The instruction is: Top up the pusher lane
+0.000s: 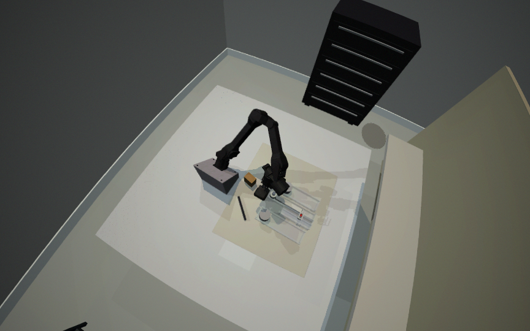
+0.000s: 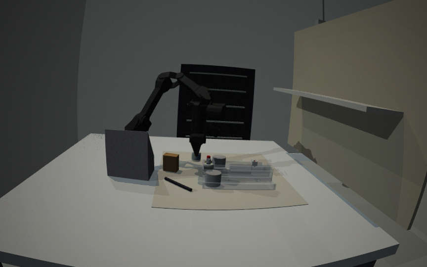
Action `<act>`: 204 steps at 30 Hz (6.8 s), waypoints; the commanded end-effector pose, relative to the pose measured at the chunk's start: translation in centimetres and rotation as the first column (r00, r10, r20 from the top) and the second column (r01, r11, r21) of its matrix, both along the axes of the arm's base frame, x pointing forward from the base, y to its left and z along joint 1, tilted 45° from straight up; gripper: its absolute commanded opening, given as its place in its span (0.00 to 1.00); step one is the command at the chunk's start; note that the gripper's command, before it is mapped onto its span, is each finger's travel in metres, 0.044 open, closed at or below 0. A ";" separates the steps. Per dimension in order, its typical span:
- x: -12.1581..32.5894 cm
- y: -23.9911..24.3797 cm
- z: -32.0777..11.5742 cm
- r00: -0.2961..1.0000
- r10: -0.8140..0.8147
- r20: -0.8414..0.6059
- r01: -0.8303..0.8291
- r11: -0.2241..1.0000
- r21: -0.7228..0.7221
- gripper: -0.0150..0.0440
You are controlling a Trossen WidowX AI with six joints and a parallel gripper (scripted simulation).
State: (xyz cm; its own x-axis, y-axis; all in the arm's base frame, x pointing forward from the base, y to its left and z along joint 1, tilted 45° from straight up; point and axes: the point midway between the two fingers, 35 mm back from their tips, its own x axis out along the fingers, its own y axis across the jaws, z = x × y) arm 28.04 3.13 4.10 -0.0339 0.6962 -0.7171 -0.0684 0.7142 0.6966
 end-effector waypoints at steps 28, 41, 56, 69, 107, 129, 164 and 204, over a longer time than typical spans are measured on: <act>1.3 2.1 -1.8 1.000 -0.014 0.000 0.014 1.000 0.005 0.25; 1.8 2.2 -1.8 1.000 -0.014 0.000 0.014 1.000 0.005 0.25; 2.4 2.2 -1.8 1.000 -0.014 0.001 0.014 1.000 0.005 0.25; 2.9 2.3 -1.7 1.000 -0.014 0.001 0.014 1.000 0.005 0.25; 4.4 2.3 -1.5 1.000 -0.014 0.002 0.014 1.000 0.005 0.25; 5.3 2.3 -1.2 1.000 -0.014 0.002 0.014 1.000 0.005 0.25; 6.1 2.3 -1.0 1.000 -0.014 0.003 0.014 1.000 0.005 0.25; 6.1 2.4 -1.3 1.000 -0.014 0.003 0.014 1.000 0.005 0.25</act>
State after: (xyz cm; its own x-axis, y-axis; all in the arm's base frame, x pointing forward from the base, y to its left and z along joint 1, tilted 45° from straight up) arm 33.55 5.55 2.59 -0.0423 0.6959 -0.7169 -0.0481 0.7153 0.6972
